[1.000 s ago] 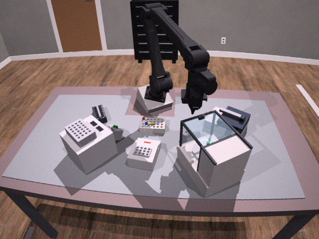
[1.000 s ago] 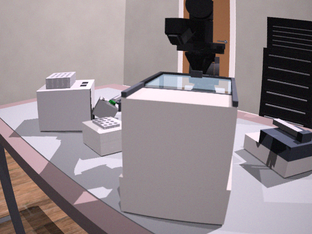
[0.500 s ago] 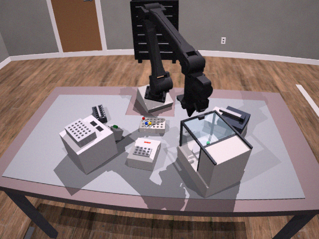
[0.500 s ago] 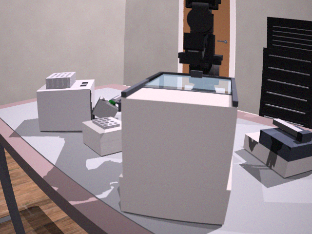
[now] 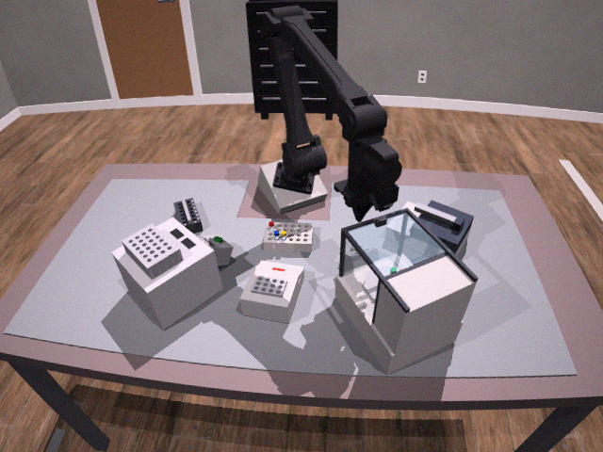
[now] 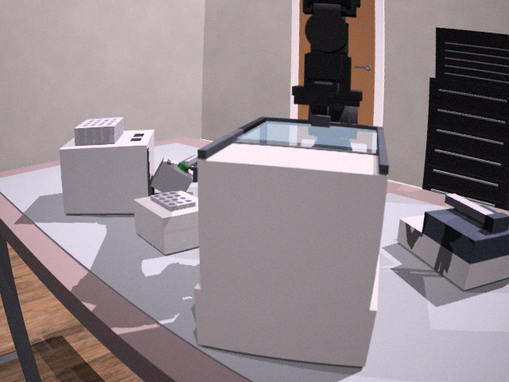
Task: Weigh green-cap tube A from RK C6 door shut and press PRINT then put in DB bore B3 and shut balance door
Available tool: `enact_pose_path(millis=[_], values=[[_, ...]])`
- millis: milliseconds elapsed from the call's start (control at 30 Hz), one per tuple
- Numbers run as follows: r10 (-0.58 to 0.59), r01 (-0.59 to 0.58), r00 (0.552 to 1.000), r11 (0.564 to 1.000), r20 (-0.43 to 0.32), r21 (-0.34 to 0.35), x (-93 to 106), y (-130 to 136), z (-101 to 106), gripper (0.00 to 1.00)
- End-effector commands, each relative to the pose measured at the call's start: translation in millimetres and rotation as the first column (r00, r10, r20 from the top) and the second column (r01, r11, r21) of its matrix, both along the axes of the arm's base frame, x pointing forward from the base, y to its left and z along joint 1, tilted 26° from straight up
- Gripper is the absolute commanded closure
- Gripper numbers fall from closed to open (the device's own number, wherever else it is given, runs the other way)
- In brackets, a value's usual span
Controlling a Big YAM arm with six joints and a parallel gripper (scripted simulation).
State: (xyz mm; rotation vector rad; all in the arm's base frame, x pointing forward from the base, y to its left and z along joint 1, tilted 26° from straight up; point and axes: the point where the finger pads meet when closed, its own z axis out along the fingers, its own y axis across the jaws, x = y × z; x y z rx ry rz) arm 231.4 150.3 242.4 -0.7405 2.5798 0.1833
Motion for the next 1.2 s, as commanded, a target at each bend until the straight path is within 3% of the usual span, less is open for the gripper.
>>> enact_pose_path(millis=[0,267,333,500,1100,1133,1167], values=[[0.024,-0.03,0.995,0.998,0.098,0.053,-5.9,1,5,1.0],[-0.049,-0.017,0.952,0.978,0.303,0.21,-15.4,-5,-2,1.0],[-0.049,-0.017,0.952,0.978,0.303,0.21,-15.4,-5,-2,1.0],[-0.095,-0.036,0.904,0.955,0.417,0.295,-21.6,-9,-5,1.0],[-0.088,-0.029,0.914,0.96,0.396,0.278,-41.6,-21,-24,1.0],[-0.097,-0.035,0.9,0.956,0.425,0.293,-37.4,-20,-5,1.0],[-0.097,-0.035,0.9,0.956,0.425,0.293,-37.4,-20,-5,1.0]])
